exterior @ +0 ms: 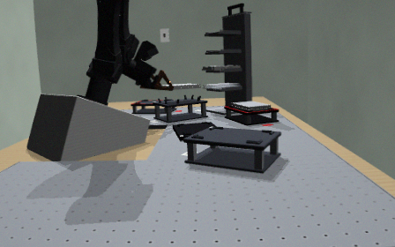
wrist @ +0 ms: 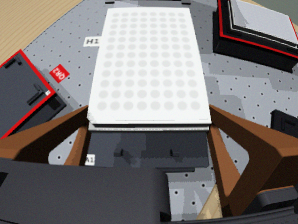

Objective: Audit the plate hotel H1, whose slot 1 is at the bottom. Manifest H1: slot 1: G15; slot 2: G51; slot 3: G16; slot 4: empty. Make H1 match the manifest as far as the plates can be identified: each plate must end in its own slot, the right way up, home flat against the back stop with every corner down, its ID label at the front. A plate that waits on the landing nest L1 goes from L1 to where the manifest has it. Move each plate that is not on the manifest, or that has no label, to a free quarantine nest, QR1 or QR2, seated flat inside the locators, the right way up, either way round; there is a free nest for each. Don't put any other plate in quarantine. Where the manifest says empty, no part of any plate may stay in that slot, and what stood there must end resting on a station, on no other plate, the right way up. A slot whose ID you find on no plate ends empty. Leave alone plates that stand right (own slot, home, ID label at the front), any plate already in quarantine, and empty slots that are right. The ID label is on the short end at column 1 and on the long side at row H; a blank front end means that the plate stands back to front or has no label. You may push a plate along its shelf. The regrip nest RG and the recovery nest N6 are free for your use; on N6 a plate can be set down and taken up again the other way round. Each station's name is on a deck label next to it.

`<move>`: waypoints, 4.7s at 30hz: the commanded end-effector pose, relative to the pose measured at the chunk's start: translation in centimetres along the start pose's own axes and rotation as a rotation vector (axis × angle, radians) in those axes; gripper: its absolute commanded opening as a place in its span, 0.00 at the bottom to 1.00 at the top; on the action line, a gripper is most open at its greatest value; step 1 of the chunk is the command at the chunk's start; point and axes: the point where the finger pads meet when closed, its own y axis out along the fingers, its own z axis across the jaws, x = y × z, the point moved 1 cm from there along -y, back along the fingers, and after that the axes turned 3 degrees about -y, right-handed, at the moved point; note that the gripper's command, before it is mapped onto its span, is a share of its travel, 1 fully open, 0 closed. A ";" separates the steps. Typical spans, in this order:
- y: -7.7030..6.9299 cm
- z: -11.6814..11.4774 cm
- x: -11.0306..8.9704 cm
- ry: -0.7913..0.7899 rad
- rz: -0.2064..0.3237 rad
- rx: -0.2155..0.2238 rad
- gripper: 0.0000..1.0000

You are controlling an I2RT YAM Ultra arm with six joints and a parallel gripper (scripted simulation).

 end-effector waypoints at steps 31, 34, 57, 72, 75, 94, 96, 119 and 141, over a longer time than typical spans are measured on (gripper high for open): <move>0.7 0.2 -0.6 0.025 -0.020 0.004 0.86; 0.8 0.3 -0.7 0.025 -0.020 0.004 0.86; 1.3 0.3 -1.5 0.025 -0.020 0.004 0.86; 1.6 0.4 -2.1 0.024 -0.020 0.004 0.86; 1.7 0.4 -2.2 0.024 -0.020 0.004 0.86; 2.2 0.5 -2.9 0.026 -0.022 0.005 0.86; 2.2 0.5 -3.0 0.027 -0.022 0.005 0.86; 2.6 0.6 -3.5 0.028 -0.023 0.005 0.93; 2.2 0.5 -2.9 0.028 -0.023 0.005 1.00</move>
